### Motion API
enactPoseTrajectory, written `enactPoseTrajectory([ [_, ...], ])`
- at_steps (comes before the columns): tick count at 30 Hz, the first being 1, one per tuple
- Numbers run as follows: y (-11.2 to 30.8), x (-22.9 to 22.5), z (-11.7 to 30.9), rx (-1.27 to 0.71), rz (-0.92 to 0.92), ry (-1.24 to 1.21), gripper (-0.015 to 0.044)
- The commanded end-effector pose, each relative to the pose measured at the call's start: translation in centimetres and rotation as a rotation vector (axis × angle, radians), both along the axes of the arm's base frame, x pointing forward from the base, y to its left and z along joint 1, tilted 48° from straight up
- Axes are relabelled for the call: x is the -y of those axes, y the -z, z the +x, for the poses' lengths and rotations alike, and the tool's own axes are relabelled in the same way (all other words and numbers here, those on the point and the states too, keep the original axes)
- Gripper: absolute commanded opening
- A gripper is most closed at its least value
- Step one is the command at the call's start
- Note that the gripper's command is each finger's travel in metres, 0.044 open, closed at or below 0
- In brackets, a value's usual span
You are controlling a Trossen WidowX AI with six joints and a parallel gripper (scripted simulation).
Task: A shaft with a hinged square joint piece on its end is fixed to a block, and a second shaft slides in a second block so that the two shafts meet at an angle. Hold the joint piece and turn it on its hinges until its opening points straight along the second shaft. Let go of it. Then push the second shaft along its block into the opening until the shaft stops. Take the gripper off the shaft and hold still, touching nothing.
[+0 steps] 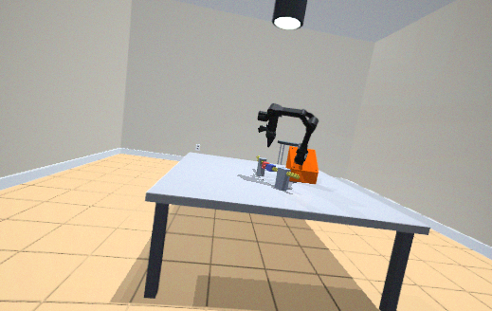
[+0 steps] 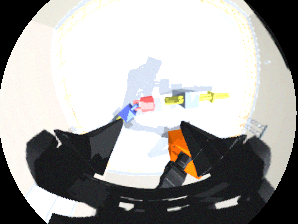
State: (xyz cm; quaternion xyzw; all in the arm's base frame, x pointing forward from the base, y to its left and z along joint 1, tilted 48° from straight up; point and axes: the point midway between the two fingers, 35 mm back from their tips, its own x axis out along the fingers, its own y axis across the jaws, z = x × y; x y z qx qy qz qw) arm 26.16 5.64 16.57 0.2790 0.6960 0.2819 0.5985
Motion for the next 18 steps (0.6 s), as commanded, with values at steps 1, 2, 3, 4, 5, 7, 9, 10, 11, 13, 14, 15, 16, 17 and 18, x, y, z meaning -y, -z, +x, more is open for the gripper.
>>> enactPoseTrajectory([
  [1, 0.0, 0.1, 0.1, -0.014, 0.000, 0.008, 0.0440],
  [2, 0.2, 0.2, 0.1, -0.028, 0.002, 0.019, 0.0440],
  [3, 0.4, 0.2, 0.2, -0.051, 0.004, 0.035, 0.0440],
  [4, 0.7, 0.3, 0.2, -0.079, 0.007, 0.055, 0.0440],
  [5, 0.9, 0.3, 0.3, -0.107, 0.010, 0.075, 0.0440],
  [7, 1.5, 0.4, 0.4, -0.163, 0.015, 0.114, 0.0440],
  [9, 2.0, 0.5, 0.5, -0.219, 0.020, 0.153, 0.0440],
  [10, 2.3, 0.6, 0.5, -0.248, 0.023, 0.173, 0.0440],
  [11, 2.5, 0.6, 0.6, -0.276, 0.025, 0.192, 0.0440],
  [13, 3.1, 0.7, 0.6, -0.333, 0.030, 0.230, 0.0440],
  [14, 3.3, 0.8, 0.6, -0.362, 0.032, 0.250, 0.0440],
  [15, 3.6, 0.8, 0.7, -0.391, 0.034, 0.268, 0.0440],
  [16, 3.8, 0.9, 0.7, -0.420, 0.036, 0.287, 0.0440],
  [17, 4.1, 0.9, 0.7, -0.448, 0.038, 0.306, 0.0440],
  [18, 4.4, 1.0, 0.7, -0.478, 0.040, 0.325, 0.0440],
])
